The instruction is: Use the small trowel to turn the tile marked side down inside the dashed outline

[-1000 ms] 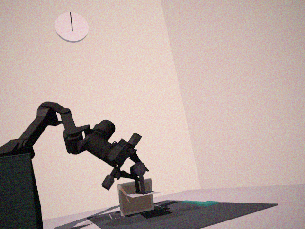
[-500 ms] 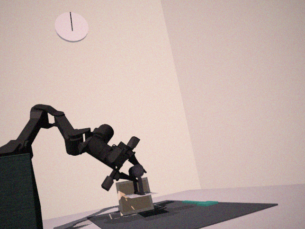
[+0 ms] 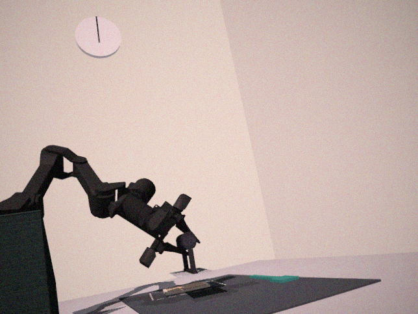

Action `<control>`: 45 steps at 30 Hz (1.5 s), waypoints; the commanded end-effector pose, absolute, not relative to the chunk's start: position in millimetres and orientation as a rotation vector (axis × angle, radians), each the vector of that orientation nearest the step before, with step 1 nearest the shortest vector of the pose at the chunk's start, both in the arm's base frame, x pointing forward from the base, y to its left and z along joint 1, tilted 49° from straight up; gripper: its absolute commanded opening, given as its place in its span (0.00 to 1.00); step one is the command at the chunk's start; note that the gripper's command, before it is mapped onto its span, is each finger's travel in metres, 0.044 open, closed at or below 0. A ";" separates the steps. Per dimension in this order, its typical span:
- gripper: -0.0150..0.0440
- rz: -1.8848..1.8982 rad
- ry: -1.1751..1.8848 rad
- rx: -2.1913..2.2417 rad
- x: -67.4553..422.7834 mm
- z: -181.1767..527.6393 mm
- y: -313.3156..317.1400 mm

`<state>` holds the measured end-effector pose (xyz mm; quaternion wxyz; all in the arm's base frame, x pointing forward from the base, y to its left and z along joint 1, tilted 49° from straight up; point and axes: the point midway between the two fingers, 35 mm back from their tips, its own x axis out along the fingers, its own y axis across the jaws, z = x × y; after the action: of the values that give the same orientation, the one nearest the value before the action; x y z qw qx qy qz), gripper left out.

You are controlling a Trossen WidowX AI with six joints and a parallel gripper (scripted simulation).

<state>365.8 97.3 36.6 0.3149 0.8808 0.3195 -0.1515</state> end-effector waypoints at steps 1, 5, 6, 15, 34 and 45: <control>0.25 -0.380 0.818 2.327 369.9 45.1 108.3; 0.25 -0.380 0.819 2.328 370.3 44.3 119.0; 0.25 -0.380 0.819 2.328 370.3 44.2 120.2; 0.25 -0.389 0.820 2.319 372.7 36.4 98.5; 0.25 -0.391 0.820 2.315 369.6 17.3 34.6; 0.25 -0.381 0.816 2.322 364.4 11.4 10.4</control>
<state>365.7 16.1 14.0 0.3189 0.8833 0.3113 -0.1458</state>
